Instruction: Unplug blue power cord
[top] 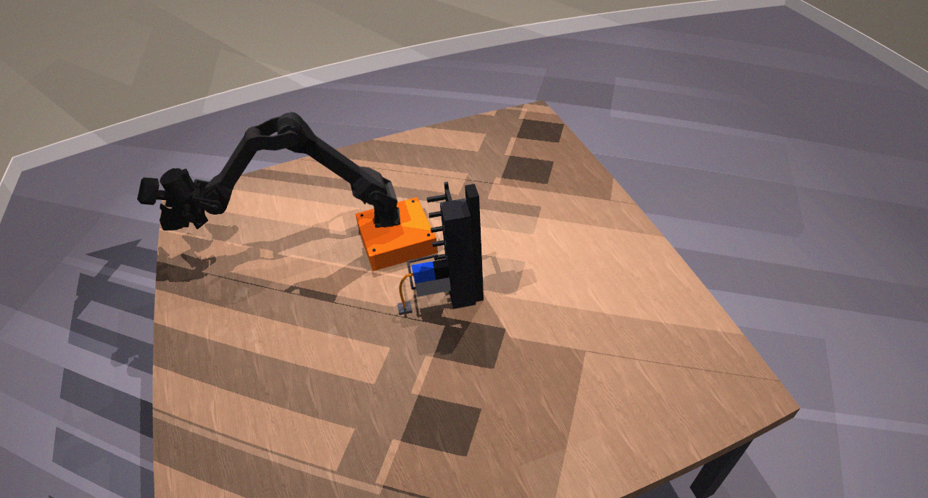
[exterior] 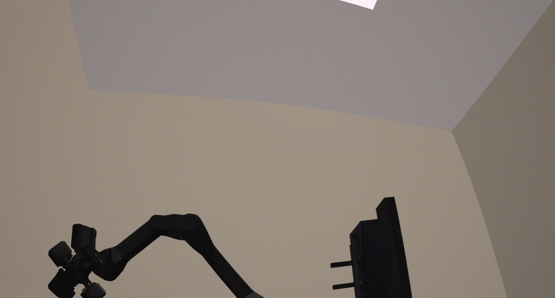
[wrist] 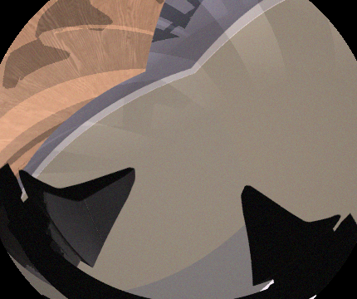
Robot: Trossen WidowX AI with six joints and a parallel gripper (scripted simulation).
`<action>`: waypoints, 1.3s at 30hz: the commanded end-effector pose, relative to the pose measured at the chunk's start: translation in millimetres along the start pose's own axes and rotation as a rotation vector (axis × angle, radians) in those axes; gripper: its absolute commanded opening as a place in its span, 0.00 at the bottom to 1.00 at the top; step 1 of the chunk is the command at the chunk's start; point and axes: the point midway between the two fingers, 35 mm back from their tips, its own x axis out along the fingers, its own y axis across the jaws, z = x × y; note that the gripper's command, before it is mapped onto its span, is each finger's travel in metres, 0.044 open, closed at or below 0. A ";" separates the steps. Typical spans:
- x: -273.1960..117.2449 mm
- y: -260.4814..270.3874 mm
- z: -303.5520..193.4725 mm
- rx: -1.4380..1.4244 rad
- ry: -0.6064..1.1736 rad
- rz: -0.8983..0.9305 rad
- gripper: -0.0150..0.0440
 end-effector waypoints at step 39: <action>-514.6 58.5 77.4 1.022 -1.146 0.926 0.53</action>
